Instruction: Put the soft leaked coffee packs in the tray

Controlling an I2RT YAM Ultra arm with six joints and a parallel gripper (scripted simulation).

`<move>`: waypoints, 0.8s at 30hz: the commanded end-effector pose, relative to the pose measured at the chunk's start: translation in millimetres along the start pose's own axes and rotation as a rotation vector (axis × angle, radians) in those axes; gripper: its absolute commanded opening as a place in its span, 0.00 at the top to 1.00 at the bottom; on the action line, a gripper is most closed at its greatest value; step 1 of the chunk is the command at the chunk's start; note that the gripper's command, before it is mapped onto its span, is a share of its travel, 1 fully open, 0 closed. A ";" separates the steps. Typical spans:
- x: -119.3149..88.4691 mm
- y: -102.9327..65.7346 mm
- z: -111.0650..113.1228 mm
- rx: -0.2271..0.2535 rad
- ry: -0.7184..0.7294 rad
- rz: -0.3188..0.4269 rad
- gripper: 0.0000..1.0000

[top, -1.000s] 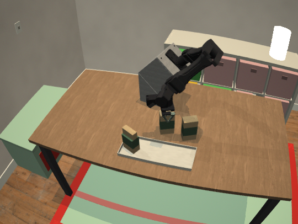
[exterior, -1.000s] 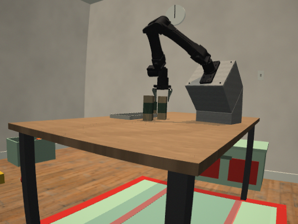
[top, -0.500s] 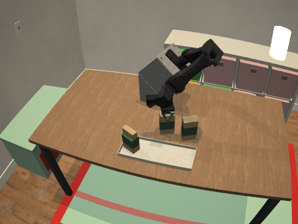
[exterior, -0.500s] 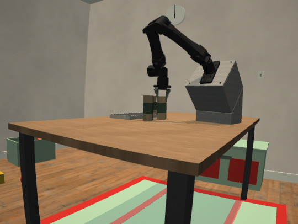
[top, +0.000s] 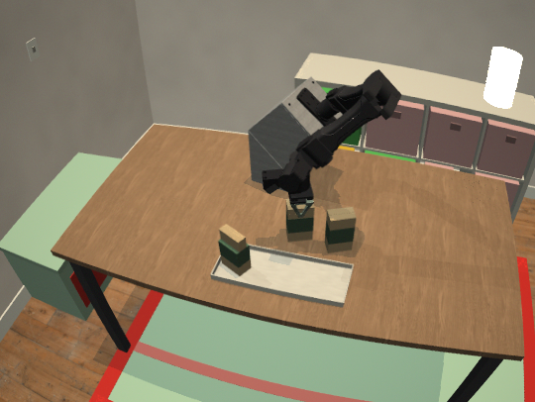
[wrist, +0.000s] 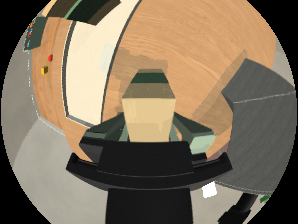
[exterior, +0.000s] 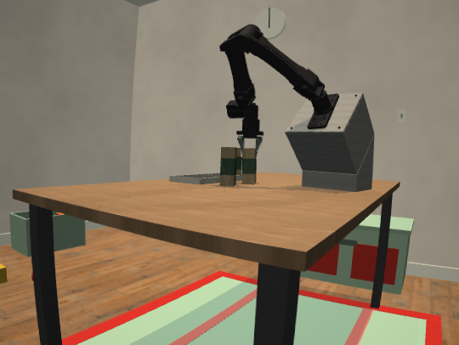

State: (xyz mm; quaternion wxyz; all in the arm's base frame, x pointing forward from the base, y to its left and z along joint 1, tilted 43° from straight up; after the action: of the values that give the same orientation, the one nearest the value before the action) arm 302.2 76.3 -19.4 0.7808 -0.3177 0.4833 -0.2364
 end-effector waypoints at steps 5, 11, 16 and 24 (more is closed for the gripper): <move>4.1 -5.0 -2.7 0.008 0.017 -0.016 0.76; 4.1 -5.0 -2.7 0.008 0.017 -0.016 0.76; 4.1 -5.0 -2.7 0.008 0.017 -0.016 0.76; 4.1 -5.0 -2.7 0.008 0.017 -0.016 0.23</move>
State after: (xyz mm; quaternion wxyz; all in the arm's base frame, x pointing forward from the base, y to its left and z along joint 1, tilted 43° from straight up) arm 302.3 76.3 -19.3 0.7808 -0.3176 0.4832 -0.2365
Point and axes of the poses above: the point where the finger pads meet when closed, its own y axis out along the fingers, its own z axis across the jaws, x = y × z, the point moved 8 cm from there along -y, back along the fingers, and after that the axes turned 5 degrees about y, right-handed, at the moved point
